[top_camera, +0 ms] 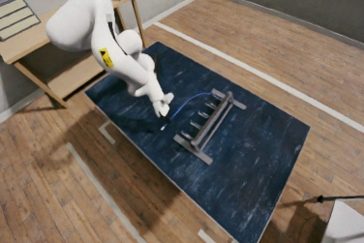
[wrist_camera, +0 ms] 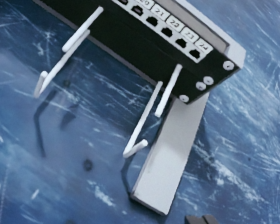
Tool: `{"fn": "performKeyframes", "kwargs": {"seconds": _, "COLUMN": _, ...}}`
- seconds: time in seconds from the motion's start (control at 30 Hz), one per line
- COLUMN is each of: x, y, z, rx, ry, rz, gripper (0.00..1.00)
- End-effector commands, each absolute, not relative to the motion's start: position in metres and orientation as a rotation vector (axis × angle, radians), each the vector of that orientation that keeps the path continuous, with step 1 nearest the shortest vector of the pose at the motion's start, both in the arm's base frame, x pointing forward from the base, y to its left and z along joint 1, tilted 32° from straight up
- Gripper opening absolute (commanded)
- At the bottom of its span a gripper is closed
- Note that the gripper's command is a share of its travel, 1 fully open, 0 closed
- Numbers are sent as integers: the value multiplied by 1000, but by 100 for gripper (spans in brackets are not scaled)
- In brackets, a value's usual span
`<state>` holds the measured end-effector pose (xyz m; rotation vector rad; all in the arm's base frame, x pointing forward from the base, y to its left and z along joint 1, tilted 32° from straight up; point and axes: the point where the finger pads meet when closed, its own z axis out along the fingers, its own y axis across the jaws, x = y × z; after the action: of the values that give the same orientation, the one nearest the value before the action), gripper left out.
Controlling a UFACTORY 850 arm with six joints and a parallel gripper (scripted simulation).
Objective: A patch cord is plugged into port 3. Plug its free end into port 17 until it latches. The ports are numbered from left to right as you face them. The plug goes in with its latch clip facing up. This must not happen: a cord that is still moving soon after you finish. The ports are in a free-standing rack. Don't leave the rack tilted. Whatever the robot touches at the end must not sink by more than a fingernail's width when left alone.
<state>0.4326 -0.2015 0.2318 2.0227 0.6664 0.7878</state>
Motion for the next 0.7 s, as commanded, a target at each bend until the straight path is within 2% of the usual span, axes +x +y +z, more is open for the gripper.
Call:
{"fn": "performKeyframes", "kwargs": {"seconds": 0.0, "x": 427, "y": -217, "z": 226, "rx": 2003, "ry": 749, "rz": 602, "gripper": 0}}
{"fn": "performKeyframes", "kwargs": {"seconds": 0.67, "x": 401, "y": -247, "z": 203, "rx": 1981, "ry": 1147, "rz": 80, "gripper": 0}}
